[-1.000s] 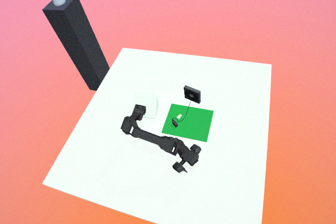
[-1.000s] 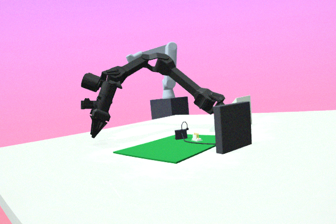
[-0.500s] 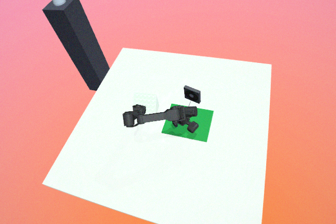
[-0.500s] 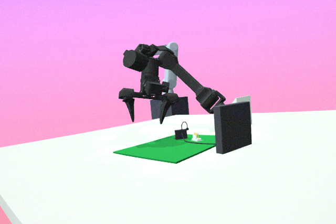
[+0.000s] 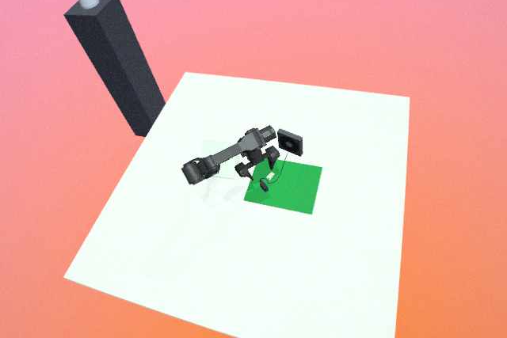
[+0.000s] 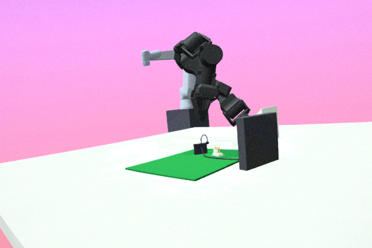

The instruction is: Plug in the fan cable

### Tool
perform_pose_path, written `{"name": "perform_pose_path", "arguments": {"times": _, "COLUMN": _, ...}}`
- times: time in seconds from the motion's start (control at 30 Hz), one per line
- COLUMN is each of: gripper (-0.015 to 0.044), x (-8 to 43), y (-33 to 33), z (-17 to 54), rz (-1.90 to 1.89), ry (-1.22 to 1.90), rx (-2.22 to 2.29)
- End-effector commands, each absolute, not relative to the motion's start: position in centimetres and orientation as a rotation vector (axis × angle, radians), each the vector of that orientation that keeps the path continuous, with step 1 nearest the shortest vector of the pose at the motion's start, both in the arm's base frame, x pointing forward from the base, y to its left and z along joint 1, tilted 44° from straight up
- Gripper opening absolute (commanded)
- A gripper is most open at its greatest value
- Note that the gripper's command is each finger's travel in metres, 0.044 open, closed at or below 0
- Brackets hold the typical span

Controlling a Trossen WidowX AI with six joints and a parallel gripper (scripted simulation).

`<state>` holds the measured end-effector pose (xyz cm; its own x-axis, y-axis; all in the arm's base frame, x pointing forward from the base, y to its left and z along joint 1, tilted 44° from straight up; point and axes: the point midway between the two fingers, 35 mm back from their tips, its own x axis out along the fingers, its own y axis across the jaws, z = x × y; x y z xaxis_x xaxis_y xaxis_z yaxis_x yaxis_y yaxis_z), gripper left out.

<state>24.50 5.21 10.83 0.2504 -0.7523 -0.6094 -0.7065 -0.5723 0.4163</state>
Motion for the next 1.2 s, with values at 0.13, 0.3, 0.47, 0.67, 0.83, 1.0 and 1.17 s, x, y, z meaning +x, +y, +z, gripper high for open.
{"name": "perform_pose_path", "arguments": {"times": 0.13, "gripper": 0.0440, "x": 23.9, "y": 5.2, "z": 10.9, "rz": -1.248, "ry": -1.354, "rx": 2.374}}
{"name": "perform_pose_path", "arguments": {"times": 0.3, "gripper": 0.0440, "x": 24.1, "y": 3.9, "z": 9.5, "rz": -1.249, "ry": -1.353, "rx": 2.375}}
{"name": "perform_pose_path", "arguments": {"times": 0.47, "gripper": 0.0440, "x": 24.2, "y": 2.3, "z": 7.9, "rz": -1.245, "ry": -1.355, "rx": 2.374}}
{"name": "perform_pose_path", "arguments": {"times": 0.67, "gripper": 0.0440, "x": 24.3, "y": 2.0, "z": 7.5, "rz": -1.246, "ry": -1.354, "rx": 2.375}}
{"name": "perform_pose_path", "arguments": {"times": 0.83, "gripper": 0.0440, "x": 24.4, "y": 1.4, "z": 6.9, "rz": -1.246, "ry": -1.354, "rx": 2.375}}
{"name": "perform_pose_path", "arguments": {"times": 1.0, "gripper": 0.0440, "x": 24.5, "y": 0.9, "z": 6.3, "rz": -1.246, "ry": -1.354, "rx": 2.375}}
{"name": "perform_pose_path", "arguments": {"times": 1.17, "gripper": 0.0440, "x": 24.5, "y": 0.3, "z": 5.7, "rz": -1.245, "ry": -1.354, "rx": 2.375}}
